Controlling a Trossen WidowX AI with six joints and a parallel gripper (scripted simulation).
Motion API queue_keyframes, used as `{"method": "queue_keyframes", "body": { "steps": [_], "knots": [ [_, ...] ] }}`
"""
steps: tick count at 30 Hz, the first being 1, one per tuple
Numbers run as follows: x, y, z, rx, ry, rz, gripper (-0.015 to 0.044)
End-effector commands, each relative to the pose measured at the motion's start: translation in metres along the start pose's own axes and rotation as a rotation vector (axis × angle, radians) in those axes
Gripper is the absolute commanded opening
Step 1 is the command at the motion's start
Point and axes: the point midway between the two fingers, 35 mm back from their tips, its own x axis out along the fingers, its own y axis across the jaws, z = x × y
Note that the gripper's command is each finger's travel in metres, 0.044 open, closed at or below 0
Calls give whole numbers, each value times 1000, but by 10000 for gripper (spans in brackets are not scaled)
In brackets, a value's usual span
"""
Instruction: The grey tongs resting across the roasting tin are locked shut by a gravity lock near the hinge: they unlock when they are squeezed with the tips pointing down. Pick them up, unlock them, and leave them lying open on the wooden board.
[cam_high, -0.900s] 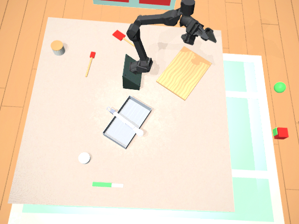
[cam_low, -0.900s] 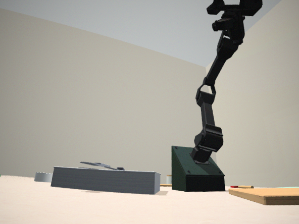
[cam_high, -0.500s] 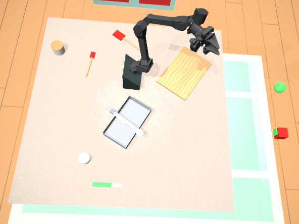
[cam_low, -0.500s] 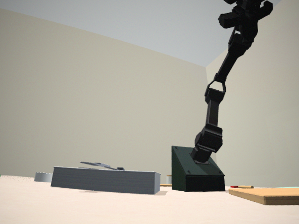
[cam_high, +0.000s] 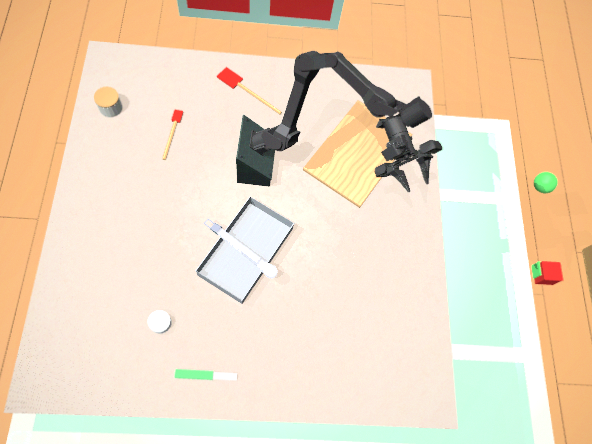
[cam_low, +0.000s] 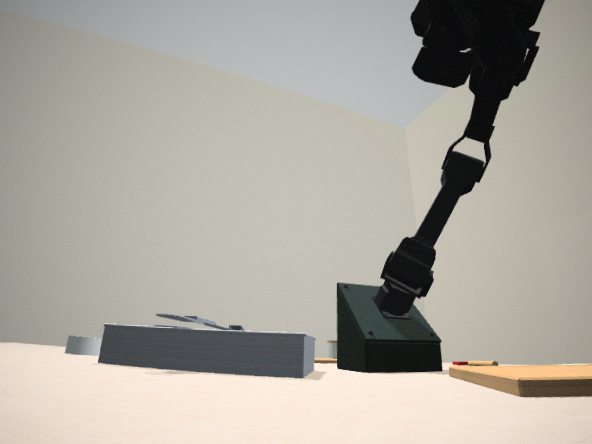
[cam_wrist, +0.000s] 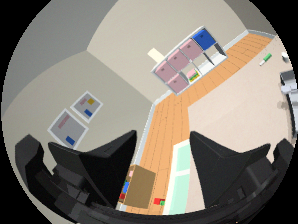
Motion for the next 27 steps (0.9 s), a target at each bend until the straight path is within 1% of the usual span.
{"method": "queue_keyframes", "body": {
  "steps": [1,4,8,14,20,24,27],
  "knots": [
    [37,-58,7,-219,-34,-167,260],
    [56,-91,12,-378,-17,-258,260],
    [81,-150,28,-634,46,-416,260],
    [97,-233,60,-922,194,-620,260],
    [92,-306,94,-1116,383,-768,260],
    [79,-354,116,-1208,537,-843,260],
    [62,-391,133,-1262,675,-881,260]
  ]
}}
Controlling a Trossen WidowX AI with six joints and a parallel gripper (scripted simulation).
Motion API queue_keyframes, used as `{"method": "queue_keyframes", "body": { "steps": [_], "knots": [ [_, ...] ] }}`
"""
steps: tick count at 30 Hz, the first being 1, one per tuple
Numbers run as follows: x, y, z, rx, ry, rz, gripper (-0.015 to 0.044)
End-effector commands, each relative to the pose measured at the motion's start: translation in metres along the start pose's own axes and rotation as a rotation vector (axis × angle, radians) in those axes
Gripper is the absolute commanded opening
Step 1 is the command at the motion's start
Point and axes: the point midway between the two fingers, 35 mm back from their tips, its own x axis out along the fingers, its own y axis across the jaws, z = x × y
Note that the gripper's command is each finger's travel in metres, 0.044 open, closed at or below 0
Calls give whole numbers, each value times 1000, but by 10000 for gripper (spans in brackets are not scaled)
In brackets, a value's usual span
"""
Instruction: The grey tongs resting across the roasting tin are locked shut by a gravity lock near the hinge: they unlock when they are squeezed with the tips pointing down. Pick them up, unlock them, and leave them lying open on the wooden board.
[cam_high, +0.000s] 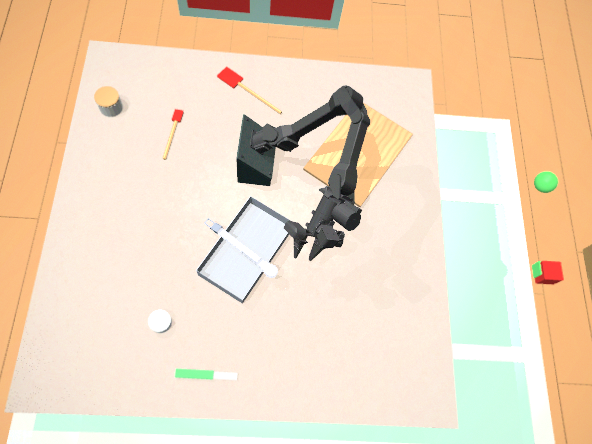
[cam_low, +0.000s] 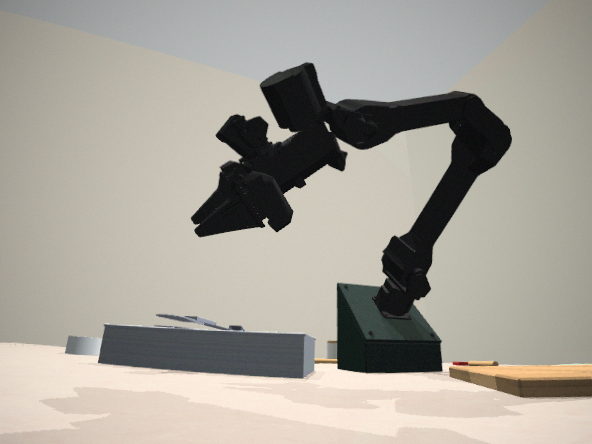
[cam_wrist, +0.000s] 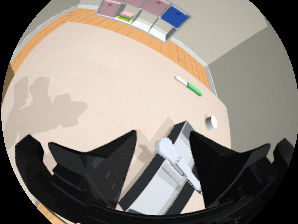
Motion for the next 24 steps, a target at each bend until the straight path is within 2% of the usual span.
{"method": "queue_keyframes", "body": {
  "steps": [1,7,13,24],
  "knots": [
    [33,-43,-50,-173,172,15,260],
    [54,-86,-110,-329,327,99,260],
    [60,-115,-167,-435,417,227,260],
    [57,-114,-171,-438,420,233,260]
  ]
}}
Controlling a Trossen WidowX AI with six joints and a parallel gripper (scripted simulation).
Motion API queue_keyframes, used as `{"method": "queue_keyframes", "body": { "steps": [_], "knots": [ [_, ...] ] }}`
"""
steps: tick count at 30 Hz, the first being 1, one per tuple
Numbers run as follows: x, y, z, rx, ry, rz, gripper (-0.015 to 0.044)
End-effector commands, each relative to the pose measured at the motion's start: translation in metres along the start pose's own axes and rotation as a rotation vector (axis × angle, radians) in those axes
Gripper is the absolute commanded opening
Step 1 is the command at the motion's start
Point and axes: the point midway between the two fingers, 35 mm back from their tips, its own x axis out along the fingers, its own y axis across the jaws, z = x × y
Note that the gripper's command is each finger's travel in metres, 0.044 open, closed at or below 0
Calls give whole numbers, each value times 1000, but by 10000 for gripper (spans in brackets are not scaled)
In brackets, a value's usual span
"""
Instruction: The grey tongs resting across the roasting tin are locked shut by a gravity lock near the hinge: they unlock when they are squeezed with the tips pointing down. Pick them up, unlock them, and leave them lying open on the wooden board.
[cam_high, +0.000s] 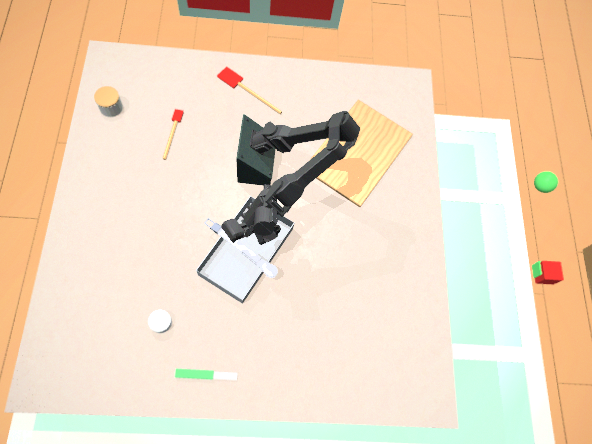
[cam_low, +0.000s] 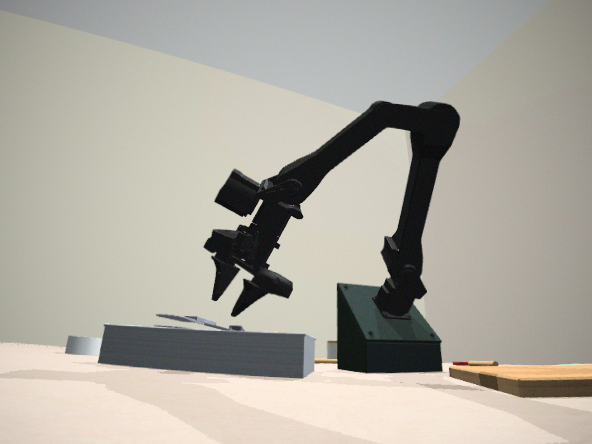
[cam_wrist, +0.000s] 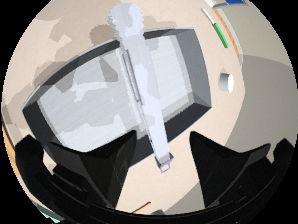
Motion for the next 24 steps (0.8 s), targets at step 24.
{"method": "queue_keyframes", "body": {
  "steps": [24],
  "knots": [
    [21,6,-5,-9,1,10,260]
  ]
}}
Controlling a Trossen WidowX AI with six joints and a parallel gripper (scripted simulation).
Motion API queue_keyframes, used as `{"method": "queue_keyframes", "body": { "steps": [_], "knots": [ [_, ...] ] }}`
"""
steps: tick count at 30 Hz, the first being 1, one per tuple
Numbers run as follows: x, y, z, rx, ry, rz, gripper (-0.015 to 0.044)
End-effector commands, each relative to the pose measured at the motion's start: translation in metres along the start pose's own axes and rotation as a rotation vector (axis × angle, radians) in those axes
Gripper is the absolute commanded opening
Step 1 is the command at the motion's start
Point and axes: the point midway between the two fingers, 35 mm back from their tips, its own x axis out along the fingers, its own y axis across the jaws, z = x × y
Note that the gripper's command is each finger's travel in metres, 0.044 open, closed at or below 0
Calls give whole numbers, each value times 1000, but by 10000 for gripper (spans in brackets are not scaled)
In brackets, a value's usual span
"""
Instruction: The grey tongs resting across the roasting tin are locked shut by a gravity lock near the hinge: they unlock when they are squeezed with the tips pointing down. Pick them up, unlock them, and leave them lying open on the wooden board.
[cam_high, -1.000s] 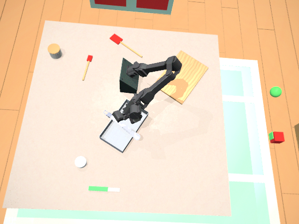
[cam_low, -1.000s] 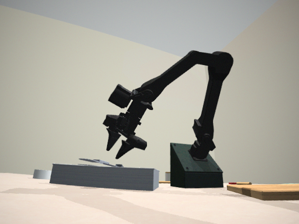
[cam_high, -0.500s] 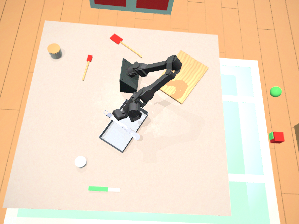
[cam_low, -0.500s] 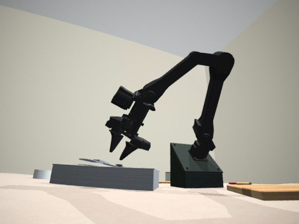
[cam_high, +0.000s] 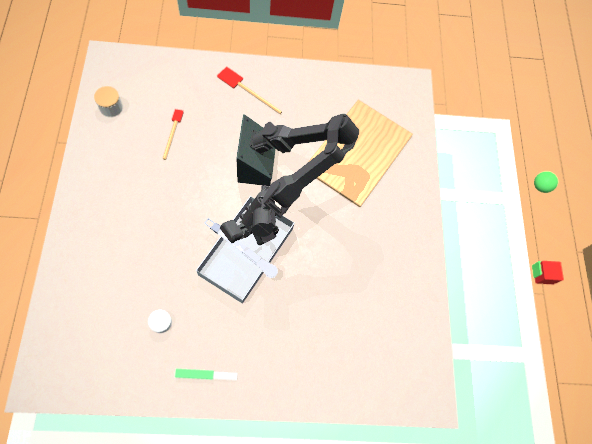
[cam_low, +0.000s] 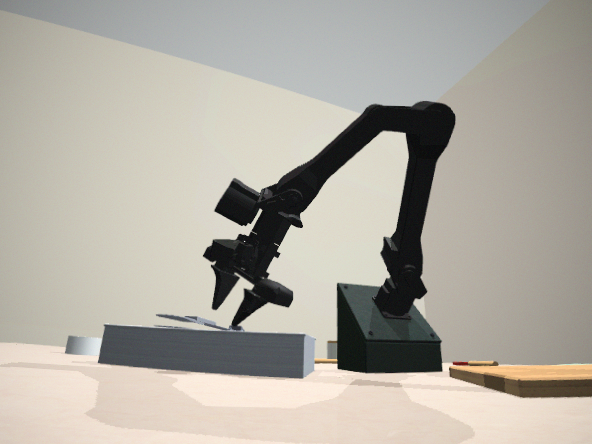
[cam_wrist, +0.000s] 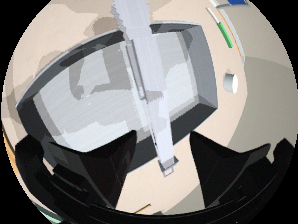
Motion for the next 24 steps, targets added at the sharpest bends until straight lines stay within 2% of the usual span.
{"method": "queue_keyframes", "body": {
  "steps": [1,24],
  "knots": [
    [8,0,-1,6,4,0,260],
    [46,1,-1,6,3,1,260]
  ]
}}
